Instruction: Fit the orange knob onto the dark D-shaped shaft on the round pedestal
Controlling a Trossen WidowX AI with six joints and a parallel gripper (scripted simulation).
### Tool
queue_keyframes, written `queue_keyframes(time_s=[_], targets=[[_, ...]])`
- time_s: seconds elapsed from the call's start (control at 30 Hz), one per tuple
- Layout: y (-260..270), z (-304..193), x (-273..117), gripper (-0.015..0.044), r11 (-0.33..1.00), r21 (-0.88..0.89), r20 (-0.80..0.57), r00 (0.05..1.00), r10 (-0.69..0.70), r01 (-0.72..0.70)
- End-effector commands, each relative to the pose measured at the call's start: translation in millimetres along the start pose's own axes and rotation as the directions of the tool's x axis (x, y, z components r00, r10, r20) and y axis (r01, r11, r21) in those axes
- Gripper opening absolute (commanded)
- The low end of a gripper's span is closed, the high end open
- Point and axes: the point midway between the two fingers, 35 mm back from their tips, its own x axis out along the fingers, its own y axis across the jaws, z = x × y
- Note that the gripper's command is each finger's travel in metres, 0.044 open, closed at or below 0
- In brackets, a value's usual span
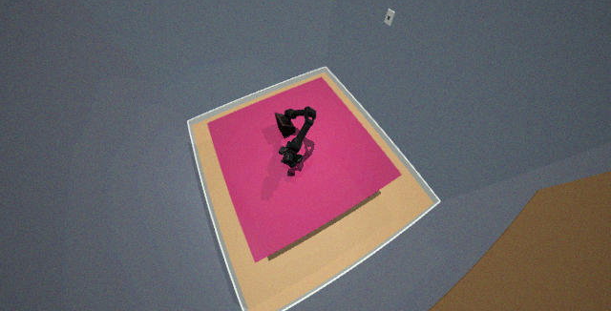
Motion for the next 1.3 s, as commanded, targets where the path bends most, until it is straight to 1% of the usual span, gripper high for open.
queue_keyframes(time_s=[0.0,0.2,0.33,0.4,1.27], targets=[[-0.4,0.2,-0.6,0.0000,1.000,-0.006,0.001,1.000,-0.002,0.002],[-1.2,-0.2,-4.3,0.0000,0.999,-0.032,0.001,1.000,-0.002,0.002],[-1.5,-0.7,-3.6,0.0000,0.985,-0.174,0.001,1.000,-0.002,0.002],[-1.2,-0.7,-2.3,0.0000,0.977,-0.214,0.001,1.000,-0.002,0.002],[-0.6,0.2,0.7,0.0000,0.977,-0.214,0.001,1.000,-0.002,0.003]])
